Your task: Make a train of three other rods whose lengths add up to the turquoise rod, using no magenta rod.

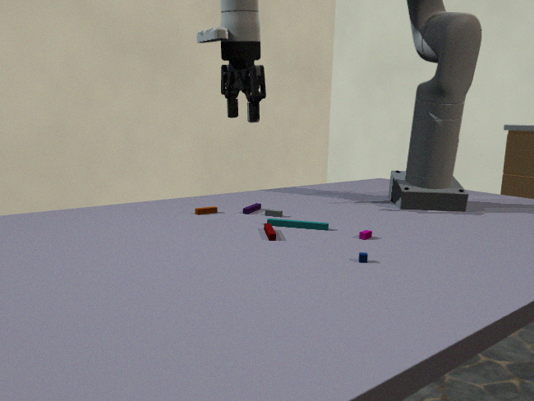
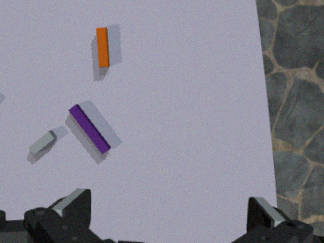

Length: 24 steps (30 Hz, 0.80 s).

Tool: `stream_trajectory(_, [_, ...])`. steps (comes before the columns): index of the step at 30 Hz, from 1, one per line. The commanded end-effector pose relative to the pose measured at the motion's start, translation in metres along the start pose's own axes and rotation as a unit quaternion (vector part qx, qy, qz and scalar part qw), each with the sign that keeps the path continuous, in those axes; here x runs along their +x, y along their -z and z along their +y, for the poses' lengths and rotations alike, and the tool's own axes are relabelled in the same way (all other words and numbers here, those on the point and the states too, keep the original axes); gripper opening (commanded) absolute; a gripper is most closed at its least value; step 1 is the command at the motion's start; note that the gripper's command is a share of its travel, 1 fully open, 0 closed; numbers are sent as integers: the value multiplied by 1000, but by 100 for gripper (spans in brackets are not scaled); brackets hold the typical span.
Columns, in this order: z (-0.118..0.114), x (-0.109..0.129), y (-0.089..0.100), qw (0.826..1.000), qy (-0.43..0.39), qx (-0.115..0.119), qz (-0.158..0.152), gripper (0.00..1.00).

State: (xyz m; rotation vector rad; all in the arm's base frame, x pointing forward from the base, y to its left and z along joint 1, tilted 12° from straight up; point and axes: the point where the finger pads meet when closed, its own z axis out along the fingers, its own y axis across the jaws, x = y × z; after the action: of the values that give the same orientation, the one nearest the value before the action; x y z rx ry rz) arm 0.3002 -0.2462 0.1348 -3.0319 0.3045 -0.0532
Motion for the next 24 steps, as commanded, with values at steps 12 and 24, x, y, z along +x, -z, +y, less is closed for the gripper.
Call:
stream_trajectory(12, [0,0,1,1000,0,0,1,100])
stream_trajectory(24, [-52,5,47,995,86,35,47,100])
